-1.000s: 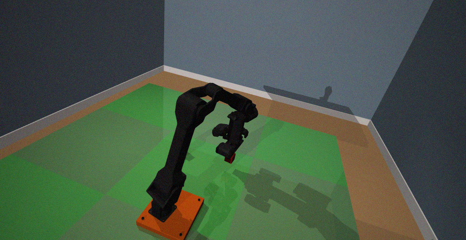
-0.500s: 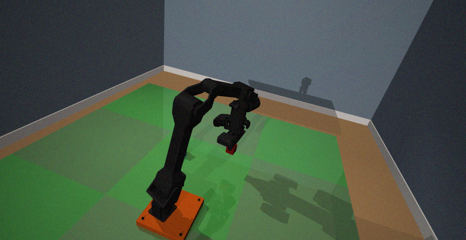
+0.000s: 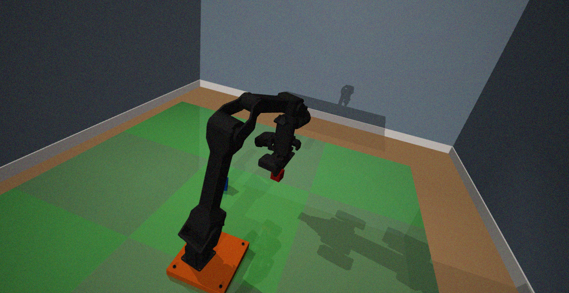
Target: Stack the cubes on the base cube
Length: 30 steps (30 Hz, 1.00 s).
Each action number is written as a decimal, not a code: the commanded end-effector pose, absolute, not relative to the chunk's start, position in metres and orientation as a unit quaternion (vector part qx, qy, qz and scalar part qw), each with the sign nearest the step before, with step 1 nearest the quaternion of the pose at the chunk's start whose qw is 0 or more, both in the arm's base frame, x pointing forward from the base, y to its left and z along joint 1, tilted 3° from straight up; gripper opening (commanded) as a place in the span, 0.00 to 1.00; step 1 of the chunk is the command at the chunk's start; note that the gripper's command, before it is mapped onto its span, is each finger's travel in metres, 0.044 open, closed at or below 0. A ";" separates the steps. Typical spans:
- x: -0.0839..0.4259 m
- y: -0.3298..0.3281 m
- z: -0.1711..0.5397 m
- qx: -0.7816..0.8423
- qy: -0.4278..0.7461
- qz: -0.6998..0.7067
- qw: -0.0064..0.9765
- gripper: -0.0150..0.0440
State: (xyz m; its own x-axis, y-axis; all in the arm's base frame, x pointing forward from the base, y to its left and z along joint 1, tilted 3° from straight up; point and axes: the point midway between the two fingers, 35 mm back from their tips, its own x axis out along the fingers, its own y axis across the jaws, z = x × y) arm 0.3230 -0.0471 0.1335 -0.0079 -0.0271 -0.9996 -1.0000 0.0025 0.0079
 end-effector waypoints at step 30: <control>0.305 0.056 0.125 -0.465 0.542 0.463 0.526 0.43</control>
